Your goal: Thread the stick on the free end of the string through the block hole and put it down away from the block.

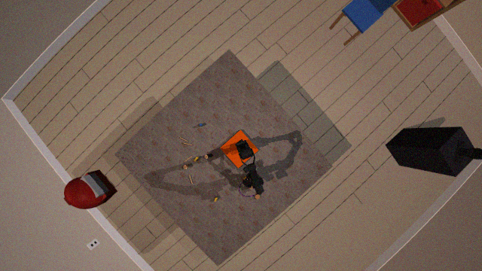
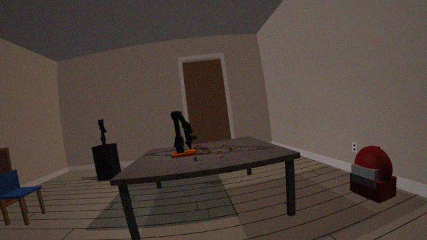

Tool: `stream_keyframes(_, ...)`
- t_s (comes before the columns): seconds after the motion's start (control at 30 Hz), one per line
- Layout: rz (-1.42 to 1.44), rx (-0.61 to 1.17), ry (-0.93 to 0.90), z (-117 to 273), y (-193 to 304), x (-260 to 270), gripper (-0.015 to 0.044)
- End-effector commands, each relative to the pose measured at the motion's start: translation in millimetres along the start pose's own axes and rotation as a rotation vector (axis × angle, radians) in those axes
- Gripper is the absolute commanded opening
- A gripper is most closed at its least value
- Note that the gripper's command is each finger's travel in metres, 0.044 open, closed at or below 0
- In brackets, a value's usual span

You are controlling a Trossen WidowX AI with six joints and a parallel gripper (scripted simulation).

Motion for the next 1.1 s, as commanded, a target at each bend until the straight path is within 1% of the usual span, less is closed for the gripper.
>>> stream_keyframes(0.0, -0.001, -0.003, 0.0, 1, 6, -3, 0.0)
stream_keyframes(1.07, 0.002, 0.004, -0.011, 4, 44, -9, 0.0)
Point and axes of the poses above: the point midway between the two fingers, 35 mm back from their tips, its own z axis back along the fingers, its own x axis across the jaws, y = z × x, the point moved 3 cm from there along z, back along the fingers, and after that the axes turned 10 degrees about -z, right-handed, at the moved point
